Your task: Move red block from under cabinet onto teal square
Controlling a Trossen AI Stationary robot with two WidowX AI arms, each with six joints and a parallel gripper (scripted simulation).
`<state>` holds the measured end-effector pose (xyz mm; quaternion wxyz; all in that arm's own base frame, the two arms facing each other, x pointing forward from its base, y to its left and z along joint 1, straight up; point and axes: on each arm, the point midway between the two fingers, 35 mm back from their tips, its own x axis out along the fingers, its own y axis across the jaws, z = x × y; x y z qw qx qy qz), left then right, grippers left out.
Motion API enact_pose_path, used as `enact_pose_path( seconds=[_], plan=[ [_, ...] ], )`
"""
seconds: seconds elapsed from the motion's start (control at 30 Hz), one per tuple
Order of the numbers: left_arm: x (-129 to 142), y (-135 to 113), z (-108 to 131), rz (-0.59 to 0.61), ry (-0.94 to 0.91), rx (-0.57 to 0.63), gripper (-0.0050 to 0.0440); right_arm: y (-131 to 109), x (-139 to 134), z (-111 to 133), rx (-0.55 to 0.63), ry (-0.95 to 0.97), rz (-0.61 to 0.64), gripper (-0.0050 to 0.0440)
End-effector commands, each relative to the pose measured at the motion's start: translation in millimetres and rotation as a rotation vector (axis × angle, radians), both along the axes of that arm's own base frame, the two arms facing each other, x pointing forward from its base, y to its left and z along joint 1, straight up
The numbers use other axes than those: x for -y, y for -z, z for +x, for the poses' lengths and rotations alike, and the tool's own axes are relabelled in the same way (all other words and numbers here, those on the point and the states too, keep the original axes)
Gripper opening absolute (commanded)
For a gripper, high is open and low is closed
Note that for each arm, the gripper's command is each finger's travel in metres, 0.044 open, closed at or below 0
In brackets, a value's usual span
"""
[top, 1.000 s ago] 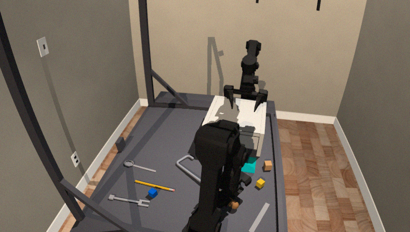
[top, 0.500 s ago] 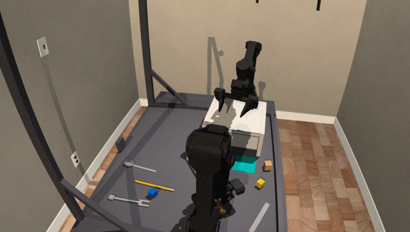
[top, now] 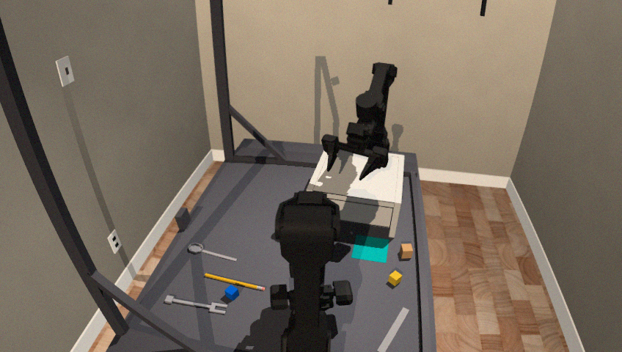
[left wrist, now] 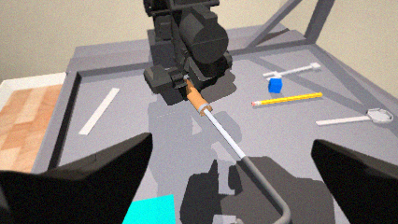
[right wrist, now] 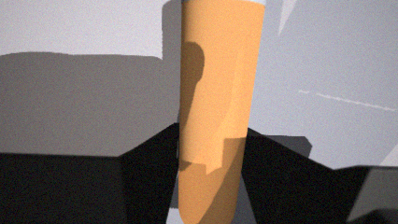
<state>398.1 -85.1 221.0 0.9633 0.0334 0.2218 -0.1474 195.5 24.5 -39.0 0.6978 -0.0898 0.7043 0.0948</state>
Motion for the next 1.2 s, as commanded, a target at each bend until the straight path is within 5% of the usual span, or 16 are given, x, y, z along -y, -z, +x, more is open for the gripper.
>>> enact_pose_path(
  seconds=[0.0,0.37,1.17],
  plan=[
    [2,-16,3,-0.005,0.007,0.042,0.0440,-4,-13,9,0.027,0.106,-0.007,0.0109],
    [0,-13,1,-0.005,0.003,0.035,0.0440,-4,-42,12,0.025,0.316,-0.005,0.0109],
    [0,-13,1,-0.005,0.003,0.035,0.0440,-4,-49,15,0.025,0.348,0.000,0.0109]
  ],
)
